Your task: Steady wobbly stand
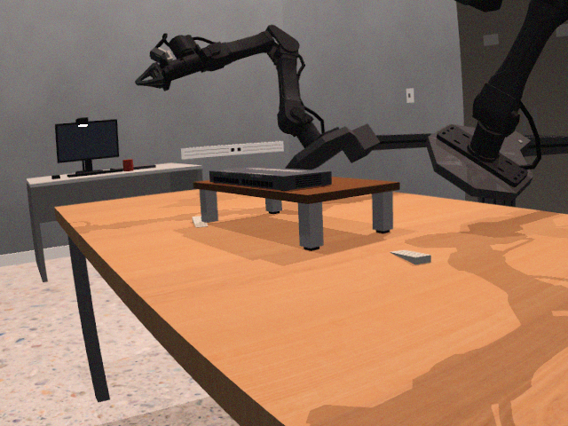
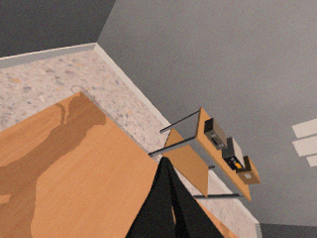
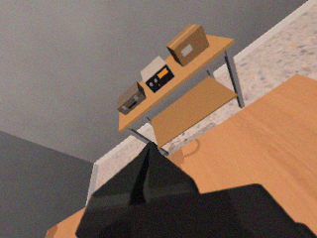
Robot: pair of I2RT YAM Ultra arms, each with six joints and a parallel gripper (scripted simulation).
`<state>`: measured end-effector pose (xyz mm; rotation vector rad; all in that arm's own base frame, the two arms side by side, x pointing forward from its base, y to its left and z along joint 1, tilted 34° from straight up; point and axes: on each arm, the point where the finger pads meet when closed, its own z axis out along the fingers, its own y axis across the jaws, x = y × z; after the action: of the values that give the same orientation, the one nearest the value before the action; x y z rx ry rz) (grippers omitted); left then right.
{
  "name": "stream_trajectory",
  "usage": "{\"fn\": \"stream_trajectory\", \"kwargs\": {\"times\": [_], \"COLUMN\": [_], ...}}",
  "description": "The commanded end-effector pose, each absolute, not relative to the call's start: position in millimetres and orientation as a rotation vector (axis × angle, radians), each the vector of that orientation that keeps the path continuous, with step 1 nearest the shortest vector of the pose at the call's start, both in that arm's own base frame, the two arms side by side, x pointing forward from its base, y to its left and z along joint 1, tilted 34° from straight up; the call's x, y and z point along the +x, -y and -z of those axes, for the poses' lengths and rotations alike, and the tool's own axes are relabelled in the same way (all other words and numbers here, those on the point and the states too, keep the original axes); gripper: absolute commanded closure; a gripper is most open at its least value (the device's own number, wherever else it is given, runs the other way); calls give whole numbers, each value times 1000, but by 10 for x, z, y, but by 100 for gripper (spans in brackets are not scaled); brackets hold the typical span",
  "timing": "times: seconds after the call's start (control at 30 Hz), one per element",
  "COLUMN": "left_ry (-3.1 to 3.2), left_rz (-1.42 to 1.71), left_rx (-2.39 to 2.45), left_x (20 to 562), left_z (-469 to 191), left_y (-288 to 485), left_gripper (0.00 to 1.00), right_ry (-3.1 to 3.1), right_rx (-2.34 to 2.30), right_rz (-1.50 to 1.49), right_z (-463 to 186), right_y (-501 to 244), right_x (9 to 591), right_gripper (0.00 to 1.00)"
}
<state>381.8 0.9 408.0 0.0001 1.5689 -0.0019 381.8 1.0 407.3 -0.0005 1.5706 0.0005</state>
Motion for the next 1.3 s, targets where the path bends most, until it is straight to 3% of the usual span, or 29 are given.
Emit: {"fn": "stream_trajectory", "kwargs": {"times": [0.0,1.27], "left_ry": [-1541,-1486], "left_rz": [-4,7], "left_rx": [13,23], "left_x": [3766,3698], "left_z": [-4171,-4396], "left_y": [6,49], "left_gripper": [100,100], "right_ry": [-1536,-1526], "right_rx": [-12,-29], "right_rz": [9,-11], "right_z": [-4204,-4244], "right_y": [-13,-86], "right_x": [3768,3700], "right_gripper": [100,100]}}
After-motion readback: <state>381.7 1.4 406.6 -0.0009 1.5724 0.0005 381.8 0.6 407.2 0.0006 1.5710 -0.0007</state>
